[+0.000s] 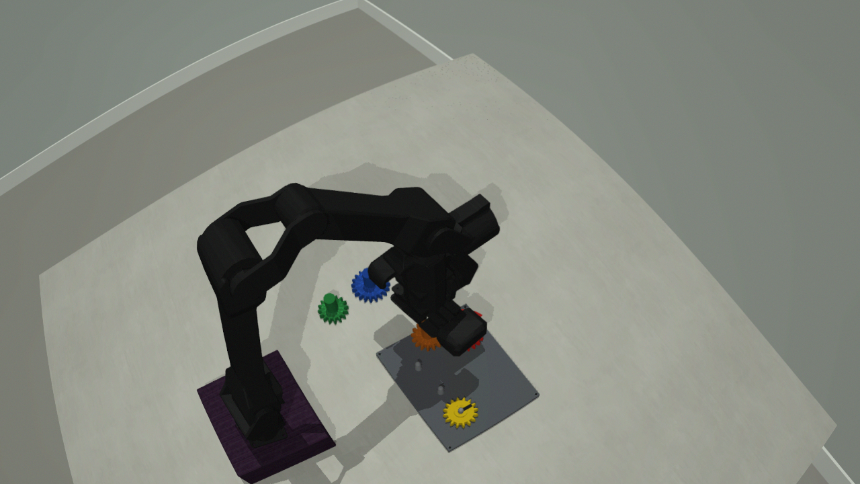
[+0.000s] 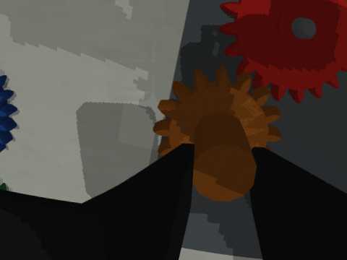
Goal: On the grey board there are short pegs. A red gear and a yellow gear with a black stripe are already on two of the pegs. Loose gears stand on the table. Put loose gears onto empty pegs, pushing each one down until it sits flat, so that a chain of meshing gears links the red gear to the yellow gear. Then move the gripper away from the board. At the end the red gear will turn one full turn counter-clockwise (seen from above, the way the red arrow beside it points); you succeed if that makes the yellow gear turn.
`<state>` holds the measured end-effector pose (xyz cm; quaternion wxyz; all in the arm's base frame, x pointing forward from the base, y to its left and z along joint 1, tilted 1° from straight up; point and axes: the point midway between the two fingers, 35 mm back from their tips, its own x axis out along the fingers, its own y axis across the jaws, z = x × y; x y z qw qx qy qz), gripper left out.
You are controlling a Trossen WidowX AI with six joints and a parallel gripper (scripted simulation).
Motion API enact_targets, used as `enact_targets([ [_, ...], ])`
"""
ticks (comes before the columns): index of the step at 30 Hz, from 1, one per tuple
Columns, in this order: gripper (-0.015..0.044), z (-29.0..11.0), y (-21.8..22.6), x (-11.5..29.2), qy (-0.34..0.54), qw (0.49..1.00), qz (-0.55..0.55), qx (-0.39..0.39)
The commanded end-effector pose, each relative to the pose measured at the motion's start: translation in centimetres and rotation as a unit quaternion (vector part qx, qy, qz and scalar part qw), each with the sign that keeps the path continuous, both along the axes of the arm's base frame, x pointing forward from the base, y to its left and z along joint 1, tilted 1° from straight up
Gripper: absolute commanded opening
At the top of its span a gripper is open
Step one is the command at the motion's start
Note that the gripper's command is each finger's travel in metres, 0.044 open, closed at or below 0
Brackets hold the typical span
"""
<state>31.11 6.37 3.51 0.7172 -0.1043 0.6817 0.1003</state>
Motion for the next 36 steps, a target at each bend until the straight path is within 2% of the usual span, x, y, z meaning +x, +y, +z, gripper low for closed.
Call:
enact_targets([
  [1,0.0,-0.11,-0.06,0.02,0.0,1.0,-0.022,0.002],
  [24,0.0,-0.39,-0.05,0.02,0.0,0.986,0.169,-0.008],
  [36,0.0,-0.72,0.07,0.1,0.0,0.994,0.106,-0.004],
])
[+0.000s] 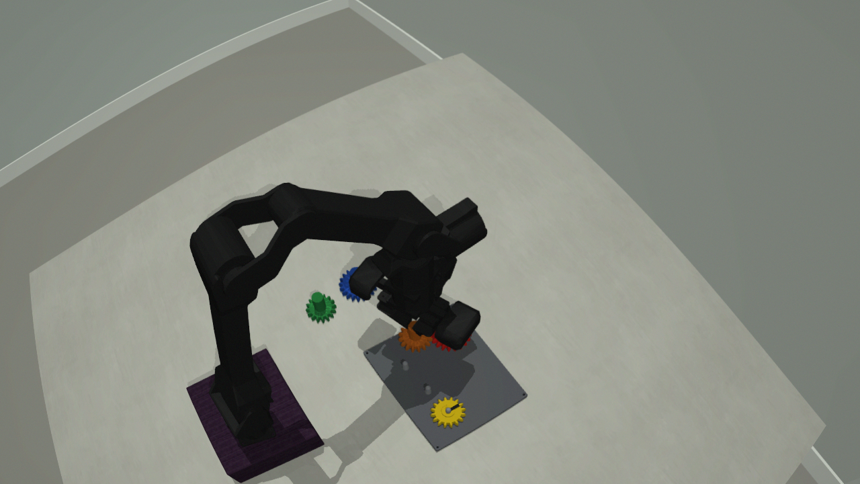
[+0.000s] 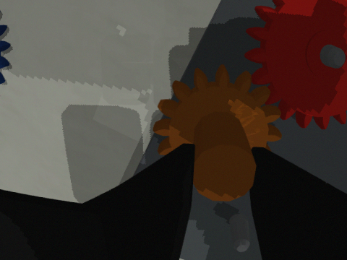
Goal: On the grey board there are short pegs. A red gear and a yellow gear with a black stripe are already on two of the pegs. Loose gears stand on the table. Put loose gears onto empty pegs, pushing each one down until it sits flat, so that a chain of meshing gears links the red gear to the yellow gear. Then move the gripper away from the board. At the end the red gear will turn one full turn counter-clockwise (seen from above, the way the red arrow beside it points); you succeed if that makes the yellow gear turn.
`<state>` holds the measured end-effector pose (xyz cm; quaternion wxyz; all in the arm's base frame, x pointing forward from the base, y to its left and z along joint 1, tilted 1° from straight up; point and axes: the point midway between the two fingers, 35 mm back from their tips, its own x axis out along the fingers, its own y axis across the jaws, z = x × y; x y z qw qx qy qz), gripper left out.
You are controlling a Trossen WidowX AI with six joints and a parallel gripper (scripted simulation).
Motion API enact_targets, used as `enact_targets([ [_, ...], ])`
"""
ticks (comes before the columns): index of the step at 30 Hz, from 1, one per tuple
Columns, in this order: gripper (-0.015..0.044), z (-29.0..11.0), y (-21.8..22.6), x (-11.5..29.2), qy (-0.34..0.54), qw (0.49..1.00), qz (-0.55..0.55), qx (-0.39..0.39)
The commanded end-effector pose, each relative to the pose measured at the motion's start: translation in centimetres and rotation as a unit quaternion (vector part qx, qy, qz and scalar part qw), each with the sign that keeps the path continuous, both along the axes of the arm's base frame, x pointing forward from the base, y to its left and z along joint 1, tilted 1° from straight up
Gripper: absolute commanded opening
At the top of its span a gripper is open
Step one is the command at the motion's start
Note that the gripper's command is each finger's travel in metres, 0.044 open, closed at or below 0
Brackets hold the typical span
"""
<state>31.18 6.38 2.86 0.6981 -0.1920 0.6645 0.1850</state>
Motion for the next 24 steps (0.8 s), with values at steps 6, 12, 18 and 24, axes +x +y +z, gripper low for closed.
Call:
enact_targets([
  [6,0.0131,0.3,0.0,0.0,-0.001,0.999,-0.049,0.003],
  [12,0.014,1.2,0.0,0.0,-0.001,0.999,-0.05,0.003],
  [18,0.014,4.7,0.0,-0.2,-0.001,0.999,-0.05,0.003],
  [24,0.0271,3.9,4.9,-0.9,0.001,1.0,-0.013,0.002],
])
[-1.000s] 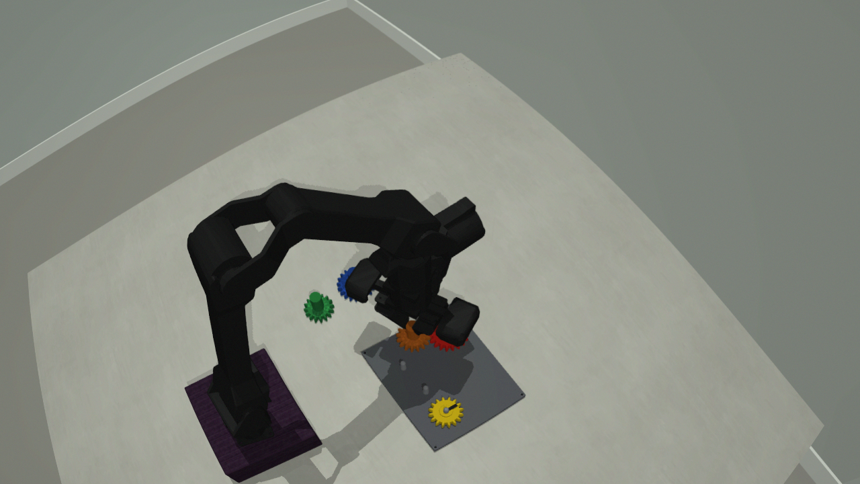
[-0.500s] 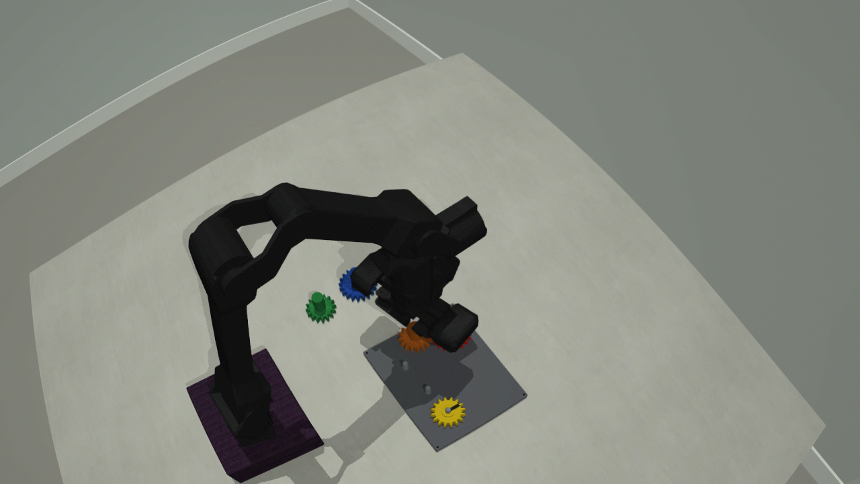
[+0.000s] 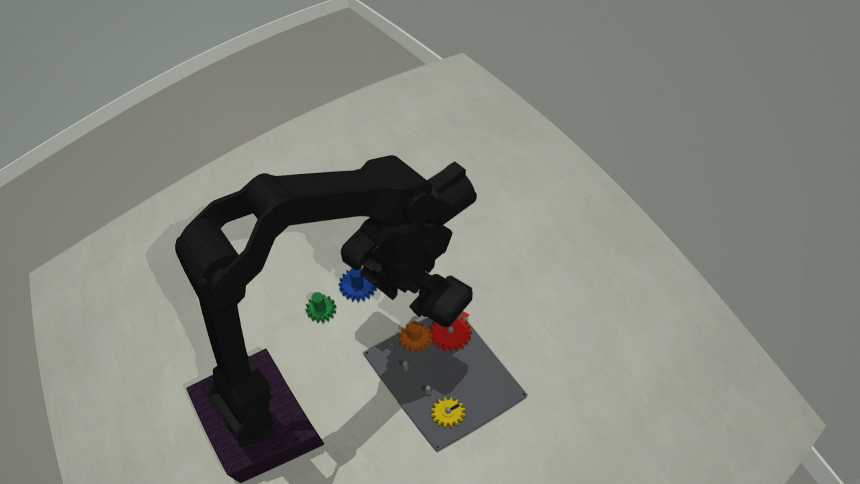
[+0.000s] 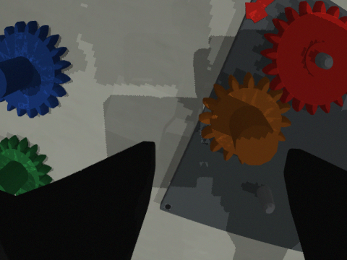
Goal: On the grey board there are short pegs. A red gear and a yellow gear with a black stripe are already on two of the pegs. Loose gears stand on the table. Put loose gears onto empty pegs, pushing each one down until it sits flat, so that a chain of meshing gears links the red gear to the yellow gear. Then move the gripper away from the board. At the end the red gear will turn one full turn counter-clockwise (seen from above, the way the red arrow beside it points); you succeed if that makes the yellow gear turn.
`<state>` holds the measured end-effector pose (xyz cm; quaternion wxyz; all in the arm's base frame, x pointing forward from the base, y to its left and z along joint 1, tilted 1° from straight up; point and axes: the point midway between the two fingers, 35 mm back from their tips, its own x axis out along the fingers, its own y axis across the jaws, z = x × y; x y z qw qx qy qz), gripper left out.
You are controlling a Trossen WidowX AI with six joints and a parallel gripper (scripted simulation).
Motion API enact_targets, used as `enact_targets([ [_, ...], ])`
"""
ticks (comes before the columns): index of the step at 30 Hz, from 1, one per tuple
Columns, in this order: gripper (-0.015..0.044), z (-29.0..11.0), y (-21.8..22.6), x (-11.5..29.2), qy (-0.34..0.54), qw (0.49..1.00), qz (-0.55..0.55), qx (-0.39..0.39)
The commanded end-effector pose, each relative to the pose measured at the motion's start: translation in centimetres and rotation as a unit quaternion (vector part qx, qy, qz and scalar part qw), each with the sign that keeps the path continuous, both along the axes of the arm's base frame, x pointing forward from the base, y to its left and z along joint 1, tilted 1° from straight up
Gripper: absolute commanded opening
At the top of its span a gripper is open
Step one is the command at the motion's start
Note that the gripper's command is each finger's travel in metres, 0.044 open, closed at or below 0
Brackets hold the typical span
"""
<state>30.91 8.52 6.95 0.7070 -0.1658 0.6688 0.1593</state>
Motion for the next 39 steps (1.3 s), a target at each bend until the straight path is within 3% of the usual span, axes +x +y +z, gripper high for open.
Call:
enact_targets([
  [1,0.0298,-0.2,4.2,-1.0,0.004,0.999,0.035,0.0],
  [7,0.044,-0.2,11.5,-4.0,0.003,0.996,0.089,0.001],
  [38,0.044,-5.2,11.7,-3.8,0.003,0.996,0.091,0.001],
  [39,0.0414,-5.2,11.7,-3.8,0.003,0.996,0.091,0.001],
])
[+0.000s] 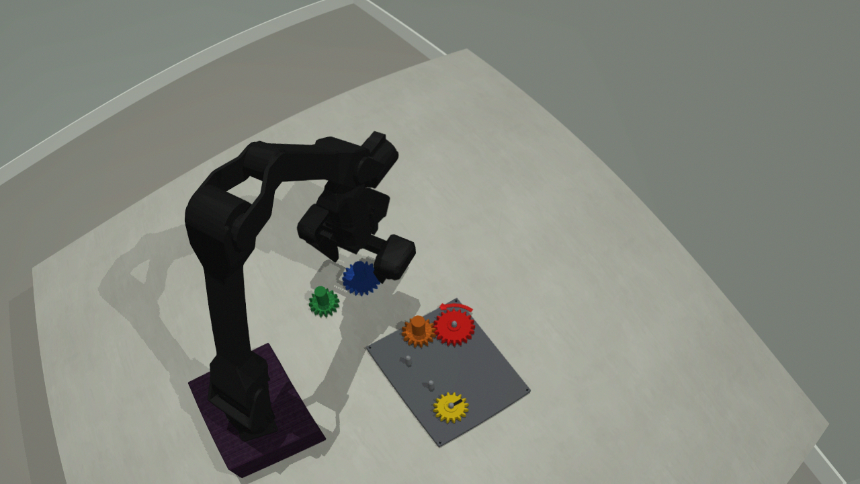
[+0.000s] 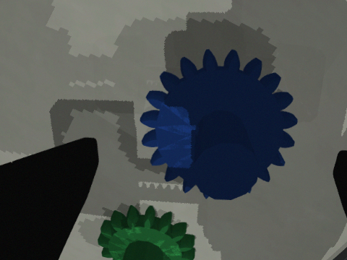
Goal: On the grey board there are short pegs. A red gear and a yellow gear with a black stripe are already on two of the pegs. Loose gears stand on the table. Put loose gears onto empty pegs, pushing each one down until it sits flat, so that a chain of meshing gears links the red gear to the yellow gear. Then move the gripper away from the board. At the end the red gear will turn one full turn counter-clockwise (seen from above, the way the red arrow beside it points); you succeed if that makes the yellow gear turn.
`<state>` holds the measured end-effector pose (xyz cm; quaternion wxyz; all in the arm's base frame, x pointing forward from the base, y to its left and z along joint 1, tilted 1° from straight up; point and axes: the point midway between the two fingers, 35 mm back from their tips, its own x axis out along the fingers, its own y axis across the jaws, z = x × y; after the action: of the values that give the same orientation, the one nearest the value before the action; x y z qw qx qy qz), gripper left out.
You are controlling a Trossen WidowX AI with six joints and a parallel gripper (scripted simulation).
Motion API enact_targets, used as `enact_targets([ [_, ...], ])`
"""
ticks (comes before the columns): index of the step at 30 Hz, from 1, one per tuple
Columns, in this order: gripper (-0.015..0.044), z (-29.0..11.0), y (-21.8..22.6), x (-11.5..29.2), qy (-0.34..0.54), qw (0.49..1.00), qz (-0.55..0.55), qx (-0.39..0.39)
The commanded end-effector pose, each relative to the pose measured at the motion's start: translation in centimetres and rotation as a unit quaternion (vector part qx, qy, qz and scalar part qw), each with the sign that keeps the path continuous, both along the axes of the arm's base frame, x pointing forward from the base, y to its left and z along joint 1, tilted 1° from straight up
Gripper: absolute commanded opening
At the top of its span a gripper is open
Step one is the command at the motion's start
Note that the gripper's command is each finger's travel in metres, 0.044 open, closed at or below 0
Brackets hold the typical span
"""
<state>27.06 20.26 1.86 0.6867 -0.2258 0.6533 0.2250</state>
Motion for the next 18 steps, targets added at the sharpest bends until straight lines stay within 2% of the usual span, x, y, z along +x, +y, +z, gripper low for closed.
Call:
enact_targets([
  [1,0.0387,-0.1,0.0,0.04,-0.001,1.0,-0.001,0.0],
  [12,0.0099,-0.1,0.0,0.04,-0.001,1.0,-0.001,0.0],
  [18,0.0059,-0.1,0.0,0.04,-0.001,1.0,-0.001,0.0],
])
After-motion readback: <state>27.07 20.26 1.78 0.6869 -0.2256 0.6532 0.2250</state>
